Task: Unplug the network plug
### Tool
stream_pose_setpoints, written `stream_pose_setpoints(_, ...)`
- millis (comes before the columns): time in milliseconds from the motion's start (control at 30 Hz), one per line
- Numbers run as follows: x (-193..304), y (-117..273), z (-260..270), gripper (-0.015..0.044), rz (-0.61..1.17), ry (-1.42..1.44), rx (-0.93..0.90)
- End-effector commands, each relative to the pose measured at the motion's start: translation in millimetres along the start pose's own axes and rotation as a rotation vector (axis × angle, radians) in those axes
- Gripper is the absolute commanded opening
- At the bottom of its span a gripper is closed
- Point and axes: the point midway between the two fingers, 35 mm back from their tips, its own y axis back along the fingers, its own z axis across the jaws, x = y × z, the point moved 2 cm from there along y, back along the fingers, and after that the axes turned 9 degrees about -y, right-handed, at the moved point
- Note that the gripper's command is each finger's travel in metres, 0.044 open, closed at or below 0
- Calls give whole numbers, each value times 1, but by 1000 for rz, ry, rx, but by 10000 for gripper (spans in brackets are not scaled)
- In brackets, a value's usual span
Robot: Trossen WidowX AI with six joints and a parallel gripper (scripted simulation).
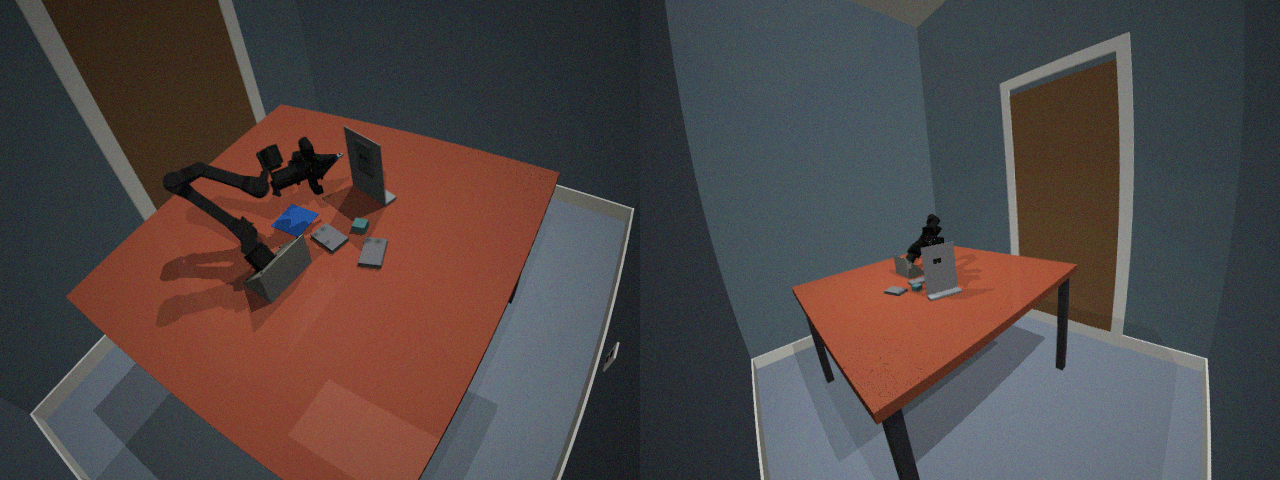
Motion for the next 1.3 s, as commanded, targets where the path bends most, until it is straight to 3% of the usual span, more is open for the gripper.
stream_pose_setpoints(0,1,3,-5,0,-3,7,-11)
stream_pose_setpoints(600,-5,32,44,0,-46,164,-392)
stream_pose_setpoints(1267,-15,95,89,0,-178,241,-804)
